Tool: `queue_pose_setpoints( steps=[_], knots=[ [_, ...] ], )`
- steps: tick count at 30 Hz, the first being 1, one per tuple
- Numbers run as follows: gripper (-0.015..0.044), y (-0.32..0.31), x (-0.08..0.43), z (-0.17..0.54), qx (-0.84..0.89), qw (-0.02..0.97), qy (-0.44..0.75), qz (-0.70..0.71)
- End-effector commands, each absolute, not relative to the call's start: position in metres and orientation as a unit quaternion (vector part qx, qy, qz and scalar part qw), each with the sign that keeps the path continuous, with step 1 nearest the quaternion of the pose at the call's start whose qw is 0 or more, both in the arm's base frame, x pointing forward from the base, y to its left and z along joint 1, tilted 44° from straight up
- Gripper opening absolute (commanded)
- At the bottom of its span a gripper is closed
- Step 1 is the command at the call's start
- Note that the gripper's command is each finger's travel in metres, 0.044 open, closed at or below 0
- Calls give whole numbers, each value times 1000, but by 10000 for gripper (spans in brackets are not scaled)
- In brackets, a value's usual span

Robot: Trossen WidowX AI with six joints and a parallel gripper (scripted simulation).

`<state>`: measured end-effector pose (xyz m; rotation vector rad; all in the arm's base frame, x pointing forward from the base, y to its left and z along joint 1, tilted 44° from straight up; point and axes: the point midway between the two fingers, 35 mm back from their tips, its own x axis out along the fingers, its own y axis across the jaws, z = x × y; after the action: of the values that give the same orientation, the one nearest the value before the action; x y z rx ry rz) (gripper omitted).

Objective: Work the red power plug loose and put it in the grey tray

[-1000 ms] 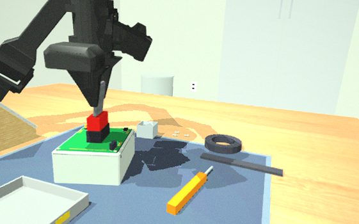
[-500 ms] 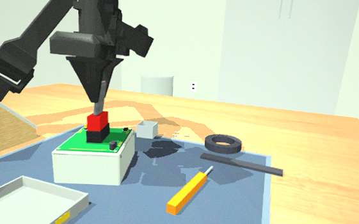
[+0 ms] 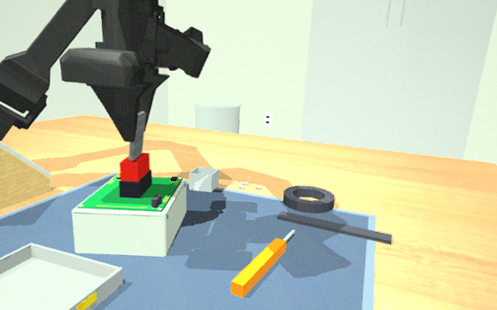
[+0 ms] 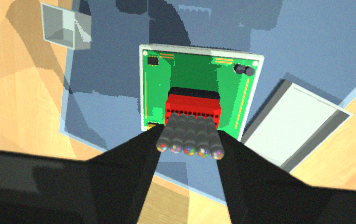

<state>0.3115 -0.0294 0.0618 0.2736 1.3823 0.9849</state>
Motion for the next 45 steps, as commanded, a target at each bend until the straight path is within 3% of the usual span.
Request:
queue_pose_setpoints(
  steps=[1,23,33,42,45],
  knots=[
    [0,-36,309,80,85,690,608,383],
    [0,-49,312,85,108,675,604,410],
    [0,-26,310,61,108,675,604,410],
    [236,-26,310,61,108,675,604,410],
    [251,-26,310,61,108,675,604,410]
  ],
)
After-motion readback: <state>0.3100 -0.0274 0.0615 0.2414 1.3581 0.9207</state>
